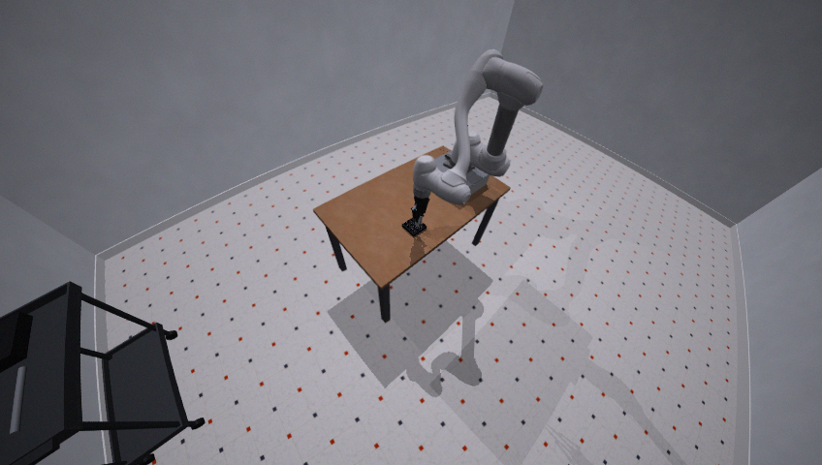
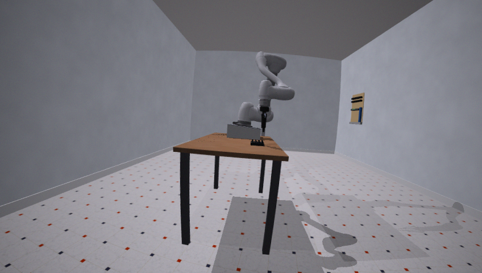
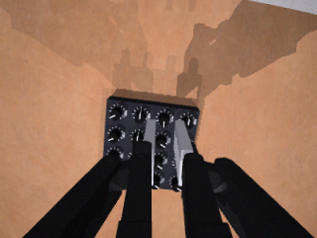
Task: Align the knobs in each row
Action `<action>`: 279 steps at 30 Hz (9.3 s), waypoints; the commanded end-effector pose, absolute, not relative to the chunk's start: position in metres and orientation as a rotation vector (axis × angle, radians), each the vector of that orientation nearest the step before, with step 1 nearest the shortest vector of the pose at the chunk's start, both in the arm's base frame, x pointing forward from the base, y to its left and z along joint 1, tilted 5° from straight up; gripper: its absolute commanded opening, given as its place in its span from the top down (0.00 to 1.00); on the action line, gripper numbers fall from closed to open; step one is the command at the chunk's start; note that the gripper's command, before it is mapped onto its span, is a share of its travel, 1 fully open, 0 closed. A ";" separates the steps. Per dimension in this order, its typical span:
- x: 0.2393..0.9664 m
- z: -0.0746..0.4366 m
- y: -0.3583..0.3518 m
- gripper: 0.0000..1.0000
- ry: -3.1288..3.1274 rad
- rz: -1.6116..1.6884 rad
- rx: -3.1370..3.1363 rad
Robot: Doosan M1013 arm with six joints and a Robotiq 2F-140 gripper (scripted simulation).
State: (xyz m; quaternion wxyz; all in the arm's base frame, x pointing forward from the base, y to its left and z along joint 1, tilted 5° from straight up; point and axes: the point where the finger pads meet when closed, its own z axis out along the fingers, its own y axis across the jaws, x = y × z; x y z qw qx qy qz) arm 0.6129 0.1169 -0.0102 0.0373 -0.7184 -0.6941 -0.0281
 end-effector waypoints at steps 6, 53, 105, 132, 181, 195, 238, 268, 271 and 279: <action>0.613 -0.008 0.117 0.88 -1.744 -0.053 -2.524; 0.613 -0.001 0.116 0.88 -0.266 0.009 -3.050; 0.613 -0.020 0.118 0.88 -0.266 0.009 -3.050; 0.612 -0.044 0.120 0.88 -0.266 0.009 -3.050; 0.612 -0.045 0.120 0.88 -0.266 0.009 -3.050; 0.612 -0.054 0.121 0.88 -0.266 0.009 -3.050; 0.612 -0.058 0.121 0.88 -0.266 0.009 -3.050; 0.612 -0.058 0.121 0.95 -0.266 0.009 -3.050; 0.612 -0.058 0.121 0.95 -0.266 0.009 -3.050; 0.612 -0.058 0.121 0.95 -0.269 0.009 -3.050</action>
